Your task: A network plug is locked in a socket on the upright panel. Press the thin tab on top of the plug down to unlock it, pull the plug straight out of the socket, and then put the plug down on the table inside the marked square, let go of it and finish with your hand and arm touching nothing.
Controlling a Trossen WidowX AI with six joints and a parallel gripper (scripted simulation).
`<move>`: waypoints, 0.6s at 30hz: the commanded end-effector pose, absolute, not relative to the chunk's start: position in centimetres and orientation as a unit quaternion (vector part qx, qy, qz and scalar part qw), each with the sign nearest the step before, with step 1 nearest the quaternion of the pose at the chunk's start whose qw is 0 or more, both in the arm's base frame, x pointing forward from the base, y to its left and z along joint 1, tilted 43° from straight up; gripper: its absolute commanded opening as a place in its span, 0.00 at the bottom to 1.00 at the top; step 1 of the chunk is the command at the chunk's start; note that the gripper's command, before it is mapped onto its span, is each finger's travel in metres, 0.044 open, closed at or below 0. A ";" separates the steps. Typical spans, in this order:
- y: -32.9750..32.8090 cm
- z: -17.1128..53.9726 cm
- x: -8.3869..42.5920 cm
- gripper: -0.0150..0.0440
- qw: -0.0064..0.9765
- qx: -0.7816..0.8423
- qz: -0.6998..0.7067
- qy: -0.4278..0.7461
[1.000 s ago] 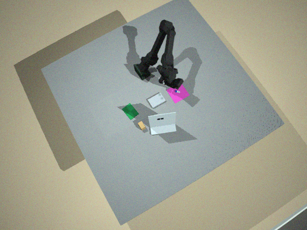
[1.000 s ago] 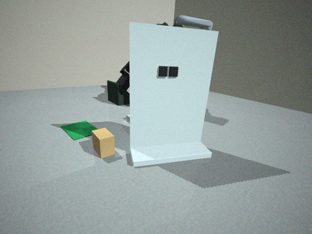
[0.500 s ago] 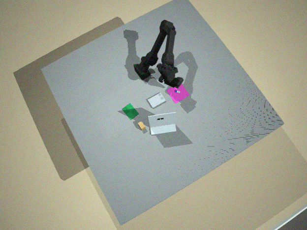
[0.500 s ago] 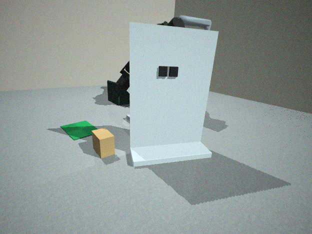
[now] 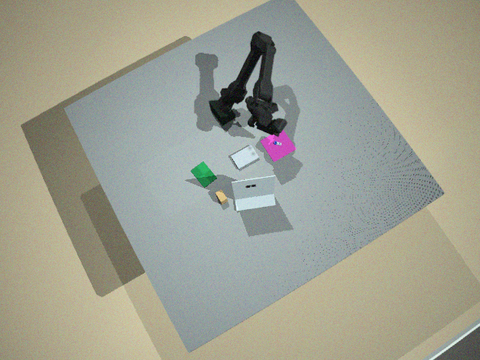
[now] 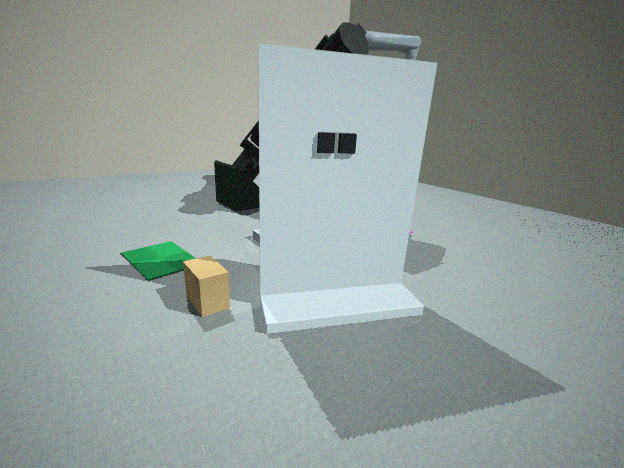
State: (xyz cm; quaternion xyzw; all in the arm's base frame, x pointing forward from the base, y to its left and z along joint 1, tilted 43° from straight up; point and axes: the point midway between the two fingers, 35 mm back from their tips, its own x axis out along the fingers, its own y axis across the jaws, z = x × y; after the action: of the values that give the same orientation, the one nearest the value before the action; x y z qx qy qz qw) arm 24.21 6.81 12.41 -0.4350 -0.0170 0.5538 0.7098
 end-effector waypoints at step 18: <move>5.2 14.3 24.4 0.52 0.711 -0.435 0.552 -0.017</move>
State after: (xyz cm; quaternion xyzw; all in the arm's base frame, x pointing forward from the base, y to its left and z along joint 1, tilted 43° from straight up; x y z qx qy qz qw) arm 24.12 5.67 13.85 -0.4305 -0.0171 0.5537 0.7126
